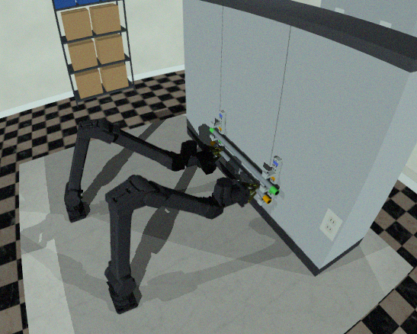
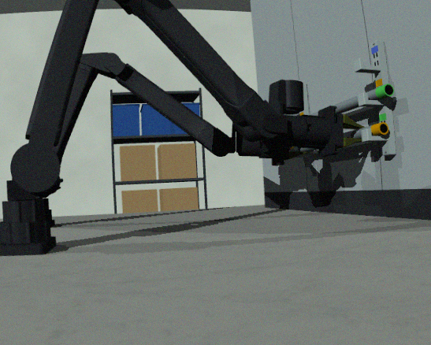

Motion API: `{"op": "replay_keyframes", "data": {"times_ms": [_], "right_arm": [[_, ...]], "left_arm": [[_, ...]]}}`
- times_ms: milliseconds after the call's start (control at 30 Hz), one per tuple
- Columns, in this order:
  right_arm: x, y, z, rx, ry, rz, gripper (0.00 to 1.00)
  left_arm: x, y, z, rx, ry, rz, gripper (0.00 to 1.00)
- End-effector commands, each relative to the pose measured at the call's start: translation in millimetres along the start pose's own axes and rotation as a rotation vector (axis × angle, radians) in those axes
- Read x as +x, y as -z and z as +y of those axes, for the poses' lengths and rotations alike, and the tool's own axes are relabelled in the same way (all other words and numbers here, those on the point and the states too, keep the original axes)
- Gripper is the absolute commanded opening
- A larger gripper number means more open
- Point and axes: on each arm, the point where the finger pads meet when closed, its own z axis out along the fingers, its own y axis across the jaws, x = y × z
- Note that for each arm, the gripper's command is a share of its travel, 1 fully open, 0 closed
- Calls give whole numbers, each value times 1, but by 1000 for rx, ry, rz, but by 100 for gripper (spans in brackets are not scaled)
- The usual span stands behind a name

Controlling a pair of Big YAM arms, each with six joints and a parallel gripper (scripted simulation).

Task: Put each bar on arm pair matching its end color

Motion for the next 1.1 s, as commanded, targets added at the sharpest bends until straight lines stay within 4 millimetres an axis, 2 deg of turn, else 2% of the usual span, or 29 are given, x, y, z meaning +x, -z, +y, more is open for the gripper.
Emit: {"op": "replay_keyframes", "data": {"times_ms": [0,1067], "right_arm": [[3,-8,-75,114,-33,5,0],[3,-6,-99,114,-33,5,0]], "left_arm": [[5,-6,68,-88,15,7,0],[6,-2,92,-89,14,7,0]]}}
